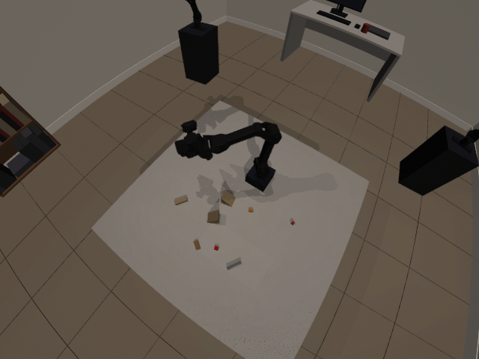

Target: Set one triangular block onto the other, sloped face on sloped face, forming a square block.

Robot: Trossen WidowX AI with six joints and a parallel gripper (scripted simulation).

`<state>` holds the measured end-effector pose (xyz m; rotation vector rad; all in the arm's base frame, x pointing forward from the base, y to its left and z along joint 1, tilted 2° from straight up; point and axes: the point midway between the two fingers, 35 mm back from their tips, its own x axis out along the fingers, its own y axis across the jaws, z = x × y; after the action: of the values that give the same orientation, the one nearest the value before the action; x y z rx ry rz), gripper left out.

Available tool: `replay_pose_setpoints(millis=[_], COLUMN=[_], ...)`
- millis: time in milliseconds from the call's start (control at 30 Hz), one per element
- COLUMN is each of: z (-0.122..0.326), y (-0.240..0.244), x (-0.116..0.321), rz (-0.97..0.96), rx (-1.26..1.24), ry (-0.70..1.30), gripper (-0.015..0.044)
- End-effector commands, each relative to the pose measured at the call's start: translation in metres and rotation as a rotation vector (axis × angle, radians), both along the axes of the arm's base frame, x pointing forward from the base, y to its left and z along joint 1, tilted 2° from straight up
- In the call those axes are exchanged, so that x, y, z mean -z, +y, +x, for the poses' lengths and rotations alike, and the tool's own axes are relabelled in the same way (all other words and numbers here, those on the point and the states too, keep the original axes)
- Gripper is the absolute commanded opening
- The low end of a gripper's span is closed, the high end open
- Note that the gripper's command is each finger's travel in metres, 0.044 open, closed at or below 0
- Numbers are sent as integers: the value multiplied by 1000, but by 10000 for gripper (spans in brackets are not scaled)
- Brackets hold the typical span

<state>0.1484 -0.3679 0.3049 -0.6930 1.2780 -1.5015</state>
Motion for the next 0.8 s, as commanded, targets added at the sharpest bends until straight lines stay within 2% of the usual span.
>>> replay_pose_setpoints(millis=[0,200,400,567,767], z=[2,76,144,181,201], y=[0,12,57,115,198], x=[1,53,115,163,209], rz=[3,166,453,732,1036], rx=[-7,-198,-268,-181,106], ry=[-7,-248,-510,-684,-800], gripper=[426,440,440,440,440])
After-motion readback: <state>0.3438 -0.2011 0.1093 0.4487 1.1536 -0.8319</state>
